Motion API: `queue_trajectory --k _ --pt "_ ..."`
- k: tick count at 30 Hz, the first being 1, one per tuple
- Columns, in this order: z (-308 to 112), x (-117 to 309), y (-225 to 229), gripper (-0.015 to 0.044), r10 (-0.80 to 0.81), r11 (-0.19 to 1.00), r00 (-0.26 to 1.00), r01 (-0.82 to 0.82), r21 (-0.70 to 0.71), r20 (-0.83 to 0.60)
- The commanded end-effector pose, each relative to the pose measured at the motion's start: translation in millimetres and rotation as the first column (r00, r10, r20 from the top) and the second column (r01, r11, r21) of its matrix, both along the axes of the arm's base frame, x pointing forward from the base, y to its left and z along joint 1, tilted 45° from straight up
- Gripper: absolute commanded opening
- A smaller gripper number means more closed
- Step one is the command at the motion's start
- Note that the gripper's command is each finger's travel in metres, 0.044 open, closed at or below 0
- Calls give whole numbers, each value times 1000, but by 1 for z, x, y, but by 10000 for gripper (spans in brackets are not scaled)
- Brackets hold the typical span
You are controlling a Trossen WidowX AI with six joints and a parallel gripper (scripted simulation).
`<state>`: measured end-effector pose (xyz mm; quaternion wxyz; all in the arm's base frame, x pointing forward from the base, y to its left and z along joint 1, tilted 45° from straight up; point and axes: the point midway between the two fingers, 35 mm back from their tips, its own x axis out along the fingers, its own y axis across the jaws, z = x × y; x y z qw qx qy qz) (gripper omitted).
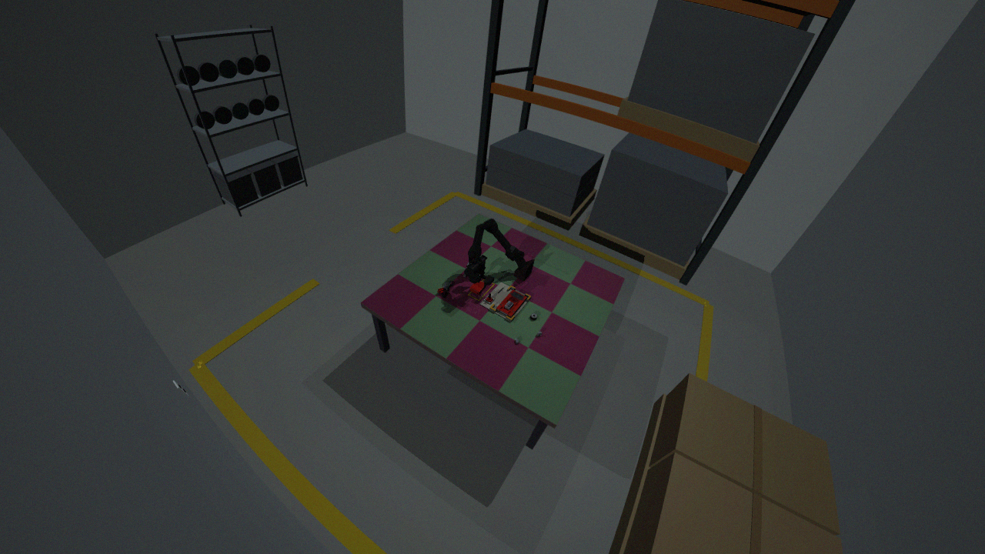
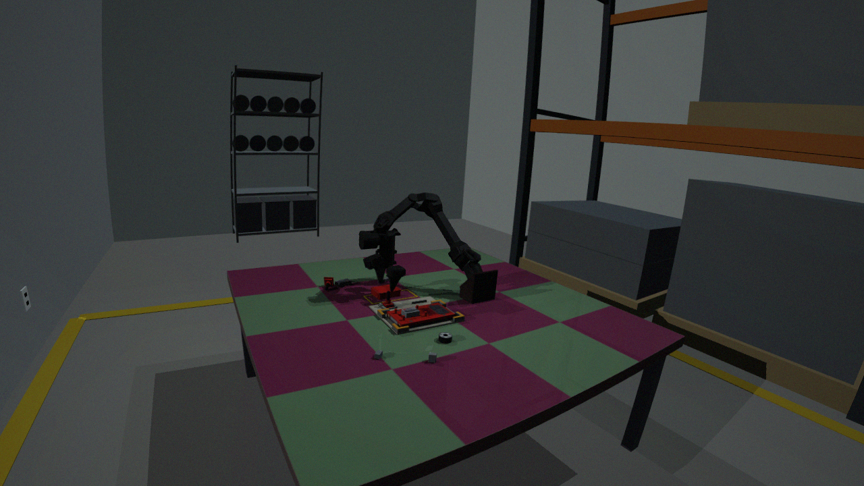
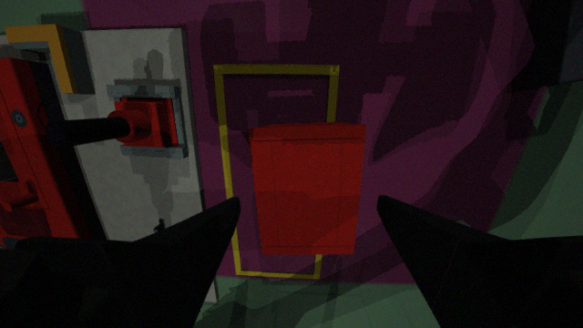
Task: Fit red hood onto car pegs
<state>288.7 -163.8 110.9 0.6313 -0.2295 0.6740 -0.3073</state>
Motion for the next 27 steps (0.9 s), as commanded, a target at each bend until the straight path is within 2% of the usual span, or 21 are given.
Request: queue_trajectory --k 1,27 --pt "-2 0 -1 440 6 1000 1000 -6 -4 -6" --pt "-10 -1 -10 440 6 1000 1000 -6 -4 -6"
